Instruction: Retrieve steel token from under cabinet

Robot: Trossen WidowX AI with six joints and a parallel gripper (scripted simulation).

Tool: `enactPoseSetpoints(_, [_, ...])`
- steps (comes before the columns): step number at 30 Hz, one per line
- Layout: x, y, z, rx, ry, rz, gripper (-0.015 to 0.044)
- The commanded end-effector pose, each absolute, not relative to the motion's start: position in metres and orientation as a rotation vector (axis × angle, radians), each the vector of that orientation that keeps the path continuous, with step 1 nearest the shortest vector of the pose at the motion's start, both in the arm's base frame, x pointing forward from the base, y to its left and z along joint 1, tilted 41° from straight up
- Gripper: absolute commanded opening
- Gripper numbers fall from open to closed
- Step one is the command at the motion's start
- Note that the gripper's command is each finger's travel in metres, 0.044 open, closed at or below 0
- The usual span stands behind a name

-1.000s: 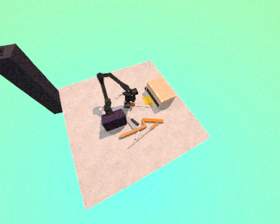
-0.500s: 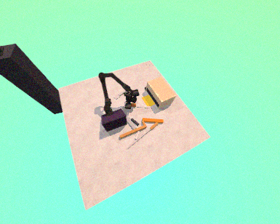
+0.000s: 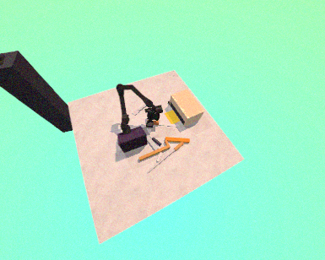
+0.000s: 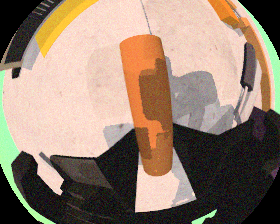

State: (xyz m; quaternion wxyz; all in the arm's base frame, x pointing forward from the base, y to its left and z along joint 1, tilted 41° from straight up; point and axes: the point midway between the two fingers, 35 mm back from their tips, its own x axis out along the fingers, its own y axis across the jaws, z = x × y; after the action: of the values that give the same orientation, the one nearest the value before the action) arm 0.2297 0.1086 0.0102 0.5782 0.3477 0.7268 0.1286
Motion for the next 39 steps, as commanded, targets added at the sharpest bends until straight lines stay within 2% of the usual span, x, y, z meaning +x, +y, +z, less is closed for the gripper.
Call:
enactPoseSetpoints(1, [0.234,0.104,0.007,0.815,1.696,0.296,0.0000])
enactPoseSetpoints(39, [0.247,0.076,-0.018,0.814,1.696,0.293,0.0000])
